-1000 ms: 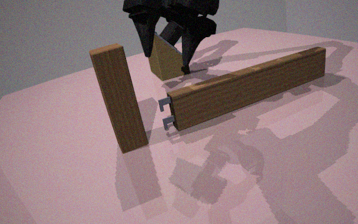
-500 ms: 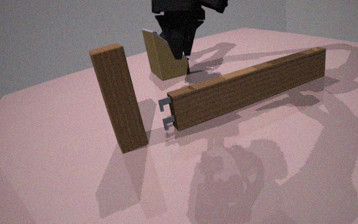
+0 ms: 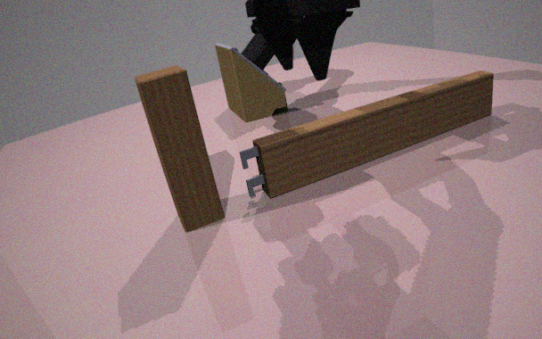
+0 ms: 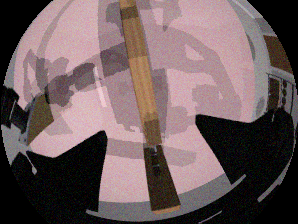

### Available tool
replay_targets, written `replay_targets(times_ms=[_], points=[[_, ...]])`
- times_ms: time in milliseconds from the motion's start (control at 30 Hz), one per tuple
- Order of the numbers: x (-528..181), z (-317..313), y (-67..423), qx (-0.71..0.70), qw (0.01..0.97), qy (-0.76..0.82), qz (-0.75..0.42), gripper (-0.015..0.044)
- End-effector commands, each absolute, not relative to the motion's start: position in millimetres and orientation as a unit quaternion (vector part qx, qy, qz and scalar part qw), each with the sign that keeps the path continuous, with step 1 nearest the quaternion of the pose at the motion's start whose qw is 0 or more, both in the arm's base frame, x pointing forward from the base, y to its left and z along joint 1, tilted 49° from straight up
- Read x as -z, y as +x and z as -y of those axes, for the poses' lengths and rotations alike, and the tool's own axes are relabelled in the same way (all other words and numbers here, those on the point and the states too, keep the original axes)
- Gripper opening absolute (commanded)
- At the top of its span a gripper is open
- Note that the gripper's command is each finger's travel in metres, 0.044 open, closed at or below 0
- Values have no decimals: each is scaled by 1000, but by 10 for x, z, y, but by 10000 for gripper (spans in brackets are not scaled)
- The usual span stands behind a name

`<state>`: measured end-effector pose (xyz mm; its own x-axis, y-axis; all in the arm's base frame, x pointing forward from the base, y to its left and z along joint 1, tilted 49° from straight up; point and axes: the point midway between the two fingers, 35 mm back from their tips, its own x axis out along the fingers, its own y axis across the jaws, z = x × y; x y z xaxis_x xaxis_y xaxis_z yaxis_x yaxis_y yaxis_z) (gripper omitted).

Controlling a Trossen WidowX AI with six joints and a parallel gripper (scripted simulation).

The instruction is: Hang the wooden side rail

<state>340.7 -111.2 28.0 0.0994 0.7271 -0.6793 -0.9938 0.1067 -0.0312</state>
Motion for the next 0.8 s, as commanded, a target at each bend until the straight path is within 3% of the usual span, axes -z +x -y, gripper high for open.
replay_targets(times_ms=[0, 767], points=[[-304, 1095, 3427, -629, 691, -263, -241, 440], [34, 712, 3476, -629, 691, -263, -241, 440]])
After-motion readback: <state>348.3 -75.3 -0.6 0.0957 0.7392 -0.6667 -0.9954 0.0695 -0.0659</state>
